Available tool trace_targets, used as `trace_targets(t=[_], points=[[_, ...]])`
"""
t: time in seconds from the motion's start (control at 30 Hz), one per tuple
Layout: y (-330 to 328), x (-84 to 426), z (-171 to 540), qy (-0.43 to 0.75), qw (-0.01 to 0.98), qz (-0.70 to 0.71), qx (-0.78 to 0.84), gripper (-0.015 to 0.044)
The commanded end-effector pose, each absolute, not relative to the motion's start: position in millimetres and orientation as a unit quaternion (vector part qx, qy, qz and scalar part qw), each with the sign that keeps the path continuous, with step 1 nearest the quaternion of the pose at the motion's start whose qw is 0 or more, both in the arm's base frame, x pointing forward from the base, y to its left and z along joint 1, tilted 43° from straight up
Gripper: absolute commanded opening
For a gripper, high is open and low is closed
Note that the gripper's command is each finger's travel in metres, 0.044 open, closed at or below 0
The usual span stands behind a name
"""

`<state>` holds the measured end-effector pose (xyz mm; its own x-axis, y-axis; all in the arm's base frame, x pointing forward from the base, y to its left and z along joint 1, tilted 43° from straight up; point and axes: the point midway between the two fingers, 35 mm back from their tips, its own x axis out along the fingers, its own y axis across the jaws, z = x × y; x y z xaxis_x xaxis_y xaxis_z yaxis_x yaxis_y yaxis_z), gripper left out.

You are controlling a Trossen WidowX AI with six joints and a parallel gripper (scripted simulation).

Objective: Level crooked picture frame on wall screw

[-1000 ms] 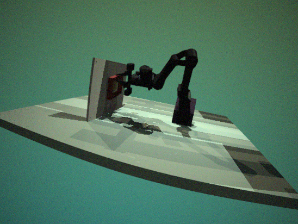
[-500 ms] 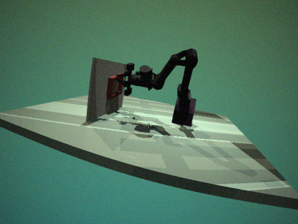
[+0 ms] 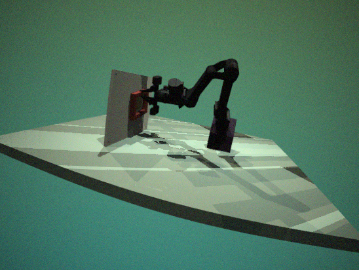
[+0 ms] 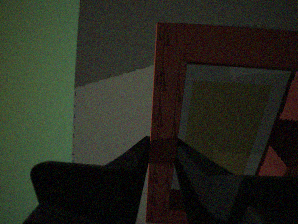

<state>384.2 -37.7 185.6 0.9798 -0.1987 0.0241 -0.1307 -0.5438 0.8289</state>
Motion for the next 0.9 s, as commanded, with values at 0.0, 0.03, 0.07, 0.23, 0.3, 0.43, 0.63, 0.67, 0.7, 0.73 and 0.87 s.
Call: trace_targets(t=[0.0, 0.03, 0.07, 0.23, 0.3, 0.43, 0.63, 0.67, 0.7, 0.73, 0.87], points=[[-40.0, 383.9, 188.9, -0.097, 0.466, -0.034, 0.879, 0.0], [-40.2, 383.9, 189.2, -0.097, 0.466, -0.034, 0.879, 0.0], [-40.3, 383.8, 189.5, -0.097, 0.466, -0.034, 0.879, 0.0], [-41.2, 383.6, 190.9, -0.097, 0.466, -0.034, 0.879, 0.0], [-41.6, 383.5, 191.4, -0.097, 0.466, -0.034, 0.879, 0.0], [-42.3, 383.4, 192.5, -0.097, 0.466, -0.034, 0.879, 0.0], [-43.4, 383.1, 194.1, -0.097, 0.466, -0.034, 0.879, 0.0], [-43.5, 383.1, 194.4, -0.097, 0.466, -0.034, 0.879, 0.0], [-43.7, 383.0, 194.6, -0.097, 0.466, -0.034, 0.879, 0.0], [-43.8, 383.0, 194.8, -0.097, 0.466, -0.034, 0.879, 0.0], [-44.1, 382.9, 195.3, -0.097, 0.466, -0.034, 0.879, 0.0]])
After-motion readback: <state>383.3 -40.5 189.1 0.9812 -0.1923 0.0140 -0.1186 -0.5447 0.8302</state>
